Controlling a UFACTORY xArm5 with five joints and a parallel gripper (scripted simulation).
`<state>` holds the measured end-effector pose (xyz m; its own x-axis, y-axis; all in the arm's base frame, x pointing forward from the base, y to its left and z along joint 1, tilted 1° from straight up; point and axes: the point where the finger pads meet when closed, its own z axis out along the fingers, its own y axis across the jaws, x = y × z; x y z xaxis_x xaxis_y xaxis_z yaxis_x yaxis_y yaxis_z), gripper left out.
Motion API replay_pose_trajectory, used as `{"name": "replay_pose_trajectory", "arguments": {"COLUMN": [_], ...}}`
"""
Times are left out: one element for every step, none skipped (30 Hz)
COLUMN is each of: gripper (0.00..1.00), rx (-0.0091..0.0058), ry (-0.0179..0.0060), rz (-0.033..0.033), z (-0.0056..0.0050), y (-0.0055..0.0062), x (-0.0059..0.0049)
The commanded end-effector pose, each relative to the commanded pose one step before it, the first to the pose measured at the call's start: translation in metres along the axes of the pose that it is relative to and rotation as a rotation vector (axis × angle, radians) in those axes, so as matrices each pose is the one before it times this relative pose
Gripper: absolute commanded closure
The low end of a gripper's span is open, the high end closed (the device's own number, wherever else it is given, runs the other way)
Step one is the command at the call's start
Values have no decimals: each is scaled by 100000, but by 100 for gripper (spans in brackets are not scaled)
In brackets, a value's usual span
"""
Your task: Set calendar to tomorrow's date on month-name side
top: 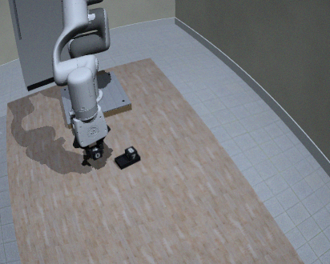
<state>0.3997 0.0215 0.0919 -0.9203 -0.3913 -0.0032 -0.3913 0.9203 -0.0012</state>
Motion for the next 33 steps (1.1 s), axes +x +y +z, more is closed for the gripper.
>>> {"name": "replay_pose_trajectory", "arguments": {"gripper": [71, 71, 71, 71, 71, 71, 71, 71, 71, 71, 71, 71, 71, 71, 71, 71, 71, 71, 71, 71, 71, 71, 71, 71, 71, 71, 71, 71, 71, 71, 71, 71, 71], "rx": [99, 1, 1, 1, 1, 1, 1, 1, 1, 0, 0, 1, 1, 0, 0, 0, 0, 0, 0, 0, 0, 0, 0, 0, 0, 0, 0, 0, 0, 0, 0, 0, 0], "ry": [-274, -1, -1, -1, -1, -1, -1, -1, -1, 0, 0, -1, -1, -1, -1, -1, -1, 0, 0, 0, 0, 0, 0, 0, 0, 0, 0, 0, 0, 0, 0, 0, 0], "rz": [-14, 0, 0, 0, 0, 0, 0, 0, 0, 0, 0, 0, 0, 0, 0, 0, 0, 0, 0, 0, 0, 0, 0, 0, 0, 0, 0, 0, 0, 0, 0, 0, 0], "z": [1338, 435, 460, 477, 491, 497, 499, 493, 484, 0, 0, 465, 445, 417, 386, 350, 309, 264, 220, 177, 136, 97, 63, 34, 13, 2, 0, 0, 0, 0, 0, 0, 0], "y": [-87, -12, -14, -13, -15, -13, -15, -13, -15, 0, 0, -12, -14, -11, -11, -10, -8, -8, -7, -5, -4, -2, -2, -1, 0, 0, 0, 0, 0, 0, 0, 0, 0], "x": [-76, 7, 2, 7, 3, 8, 2, 8, 2, 0, 0, 8, 2, 6, 3, 3, 6, 1, 1, 2, 2, 2, 1, 1, 0, 0, 0, 0, 0, 0, 0, 0, 0]}}
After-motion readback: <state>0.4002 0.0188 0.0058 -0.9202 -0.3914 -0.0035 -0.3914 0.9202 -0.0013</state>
